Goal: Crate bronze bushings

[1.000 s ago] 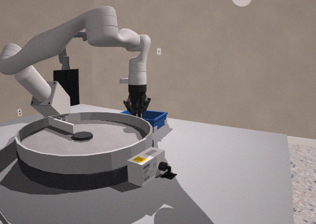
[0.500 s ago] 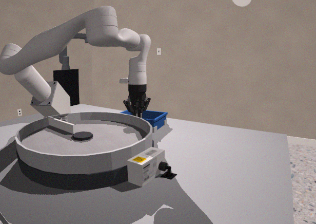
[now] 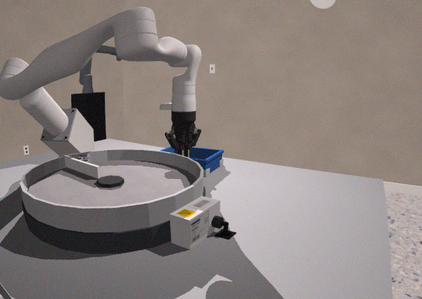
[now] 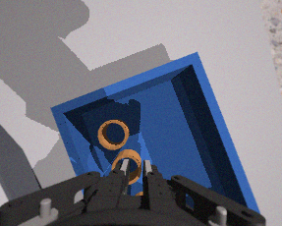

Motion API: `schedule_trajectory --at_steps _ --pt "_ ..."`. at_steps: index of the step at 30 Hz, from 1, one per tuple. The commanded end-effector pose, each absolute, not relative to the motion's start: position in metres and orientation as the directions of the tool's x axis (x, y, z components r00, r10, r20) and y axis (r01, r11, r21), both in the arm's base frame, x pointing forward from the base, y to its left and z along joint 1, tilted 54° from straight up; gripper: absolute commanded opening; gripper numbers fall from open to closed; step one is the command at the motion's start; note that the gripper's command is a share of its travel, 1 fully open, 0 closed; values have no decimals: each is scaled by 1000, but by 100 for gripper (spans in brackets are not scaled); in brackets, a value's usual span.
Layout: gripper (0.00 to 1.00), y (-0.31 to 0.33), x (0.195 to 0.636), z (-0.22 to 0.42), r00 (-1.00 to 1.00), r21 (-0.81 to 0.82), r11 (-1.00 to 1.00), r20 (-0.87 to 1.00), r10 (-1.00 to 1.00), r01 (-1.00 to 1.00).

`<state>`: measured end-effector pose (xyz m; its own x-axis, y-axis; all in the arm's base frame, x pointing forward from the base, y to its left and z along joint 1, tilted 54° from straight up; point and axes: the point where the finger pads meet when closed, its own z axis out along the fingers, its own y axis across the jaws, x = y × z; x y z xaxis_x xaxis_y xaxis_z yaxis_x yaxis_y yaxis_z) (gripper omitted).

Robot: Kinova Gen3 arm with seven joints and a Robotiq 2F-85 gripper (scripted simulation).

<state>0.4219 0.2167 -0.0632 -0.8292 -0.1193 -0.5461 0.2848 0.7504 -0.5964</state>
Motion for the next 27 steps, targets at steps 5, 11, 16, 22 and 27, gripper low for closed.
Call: schedule_trajectory --at_steps 5,11,16,22,27 --pt "16 221 419 -60 -829 -595 752 -547 -120 284" --pt "16 221 419 -60 -829 -595 752 -547 -120 284" --pt "16 221 419 -60 -829 -595 752 -547 -120 284" --pt "16 225 417 -58 -829 -595 752 -547 -120 284" --pt "16 225 417 -58 -829 -595 752 -547 -120 284"
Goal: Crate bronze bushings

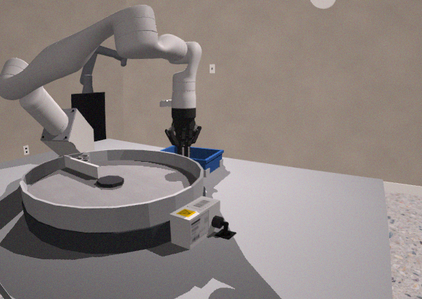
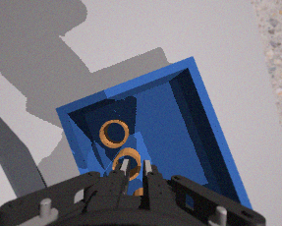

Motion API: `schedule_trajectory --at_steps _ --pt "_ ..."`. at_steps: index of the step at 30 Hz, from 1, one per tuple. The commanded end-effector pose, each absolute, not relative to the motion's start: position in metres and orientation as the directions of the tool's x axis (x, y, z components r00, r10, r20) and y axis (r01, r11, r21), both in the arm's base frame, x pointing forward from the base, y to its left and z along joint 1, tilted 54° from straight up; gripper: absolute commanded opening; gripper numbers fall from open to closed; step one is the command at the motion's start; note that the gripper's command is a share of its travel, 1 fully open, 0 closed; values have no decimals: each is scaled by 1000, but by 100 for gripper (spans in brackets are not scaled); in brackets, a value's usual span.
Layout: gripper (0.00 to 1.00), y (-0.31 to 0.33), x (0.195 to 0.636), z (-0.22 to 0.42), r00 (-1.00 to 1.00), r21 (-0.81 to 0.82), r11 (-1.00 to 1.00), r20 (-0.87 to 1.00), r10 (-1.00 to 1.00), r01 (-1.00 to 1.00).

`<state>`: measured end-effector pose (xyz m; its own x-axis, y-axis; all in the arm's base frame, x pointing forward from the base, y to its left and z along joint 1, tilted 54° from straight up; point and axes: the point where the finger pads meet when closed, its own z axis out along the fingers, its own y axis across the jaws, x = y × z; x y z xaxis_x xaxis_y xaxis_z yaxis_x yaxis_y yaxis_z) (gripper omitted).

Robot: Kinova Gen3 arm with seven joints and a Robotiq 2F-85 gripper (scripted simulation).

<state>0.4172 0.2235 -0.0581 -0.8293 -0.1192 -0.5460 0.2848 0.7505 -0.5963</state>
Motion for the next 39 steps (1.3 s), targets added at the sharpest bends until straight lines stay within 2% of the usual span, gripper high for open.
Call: schedule_trajectory --at_steps 1,23,28,39 --pt "16 225 417 -58 -829 -595 752 -547 -120 284" --pt "16 228 415 -55 -829 -595 752 -547 -120 284" --pt "16 261 390 -25 -829 -595 752 -547 -120 284" --pt "16 261 390 -25 -829 -595 752 -547 -120 284"
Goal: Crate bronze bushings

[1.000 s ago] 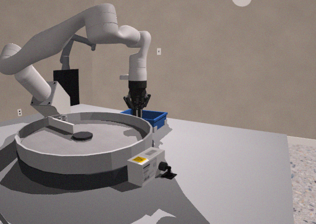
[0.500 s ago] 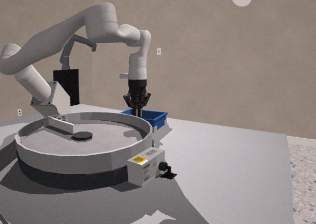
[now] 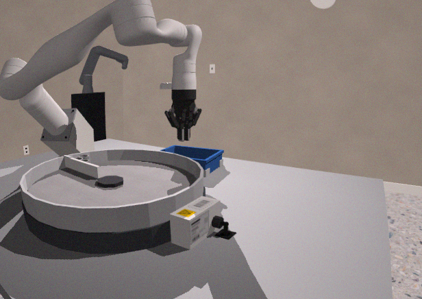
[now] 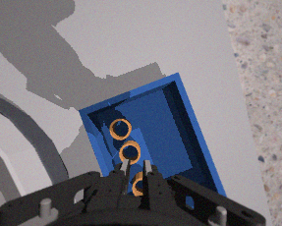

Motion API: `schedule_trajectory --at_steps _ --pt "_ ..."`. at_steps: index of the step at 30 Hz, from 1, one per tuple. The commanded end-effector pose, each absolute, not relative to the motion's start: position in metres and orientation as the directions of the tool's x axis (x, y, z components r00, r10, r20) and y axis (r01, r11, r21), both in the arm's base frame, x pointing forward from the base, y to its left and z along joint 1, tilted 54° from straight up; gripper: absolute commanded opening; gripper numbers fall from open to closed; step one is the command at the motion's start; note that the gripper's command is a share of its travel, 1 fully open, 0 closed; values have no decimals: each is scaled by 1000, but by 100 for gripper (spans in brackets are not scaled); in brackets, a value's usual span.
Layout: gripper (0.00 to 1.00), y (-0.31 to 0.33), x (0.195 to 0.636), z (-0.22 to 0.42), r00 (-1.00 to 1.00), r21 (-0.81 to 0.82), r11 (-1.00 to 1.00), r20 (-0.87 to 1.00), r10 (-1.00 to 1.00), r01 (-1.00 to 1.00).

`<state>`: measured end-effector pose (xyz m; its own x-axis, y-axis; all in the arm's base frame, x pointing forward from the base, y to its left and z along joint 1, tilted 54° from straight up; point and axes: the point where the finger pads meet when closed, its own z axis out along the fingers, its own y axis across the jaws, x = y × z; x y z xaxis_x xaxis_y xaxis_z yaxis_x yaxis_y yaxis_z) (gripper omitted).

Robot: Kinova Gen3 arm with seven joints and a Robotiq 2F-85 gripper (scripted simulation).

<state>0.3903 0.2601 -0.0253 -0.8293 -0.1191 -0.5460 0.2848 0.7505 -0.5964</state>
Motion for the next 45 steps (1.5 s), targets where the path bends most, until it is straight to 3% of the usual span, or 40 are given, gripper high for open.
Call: schedule_trajectory --at_steps 1,6,45 --pt "16 261 390 -25 -829 -595 752 -547 -120 284" --pt "16 294 365 5 -829 -595 752 -547 -120 284" --pt "16 294 365 5 -829 -595 752 -546 -119 284"
